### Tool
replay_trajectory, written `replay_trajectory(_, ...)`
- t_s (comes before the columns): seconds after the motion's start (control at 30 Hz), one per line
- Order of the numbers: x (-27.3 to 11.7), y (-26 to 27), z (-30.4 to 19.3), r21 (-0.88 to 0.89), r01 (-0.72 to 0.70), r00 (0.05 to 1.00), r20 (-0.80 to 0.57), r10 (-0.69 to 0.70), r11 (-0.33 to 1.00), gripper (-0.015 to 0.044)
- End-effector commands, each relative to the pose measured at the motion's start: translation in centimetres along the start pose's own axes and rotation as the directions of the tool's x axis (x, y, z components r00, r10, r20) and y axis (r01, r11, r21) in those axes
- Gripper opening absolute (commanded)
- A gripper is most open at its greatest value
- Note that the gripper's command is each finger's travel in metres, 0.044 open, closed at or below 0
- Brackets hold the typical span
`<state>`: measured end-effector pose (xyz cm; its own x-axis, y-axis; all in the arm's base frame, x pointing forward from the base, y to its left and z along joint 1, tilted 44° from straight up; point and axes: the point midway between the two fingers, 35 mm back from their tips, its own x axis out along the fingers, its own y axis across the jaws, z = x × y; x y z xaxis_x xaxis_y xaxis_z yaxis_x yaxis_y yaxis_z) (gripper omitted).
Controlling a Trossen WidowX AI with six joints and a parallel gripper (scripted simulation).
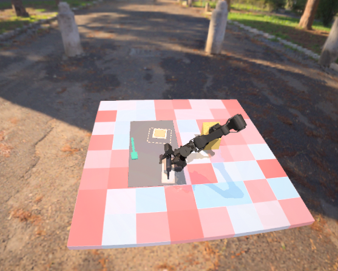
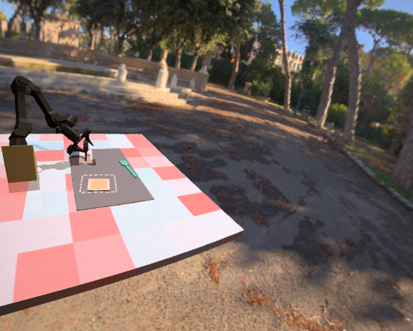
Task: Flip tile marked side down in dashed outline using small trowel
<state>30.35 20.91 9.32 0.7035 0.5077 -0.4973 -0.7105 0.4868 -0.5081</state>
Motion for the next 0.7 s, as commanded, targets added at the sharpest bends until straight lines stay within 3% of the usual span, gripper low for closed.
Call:
replay_trajectory(0.0,0.0,0.0,-0.1,0.003,0.003,1.000,-0.004,-0.003,1.000,0.0300)
replay_trajectory(0.67,-3.0,-0.2,0.2,0.001,0.001,1.000,-0.003,-0.001,1.000,0.0300)
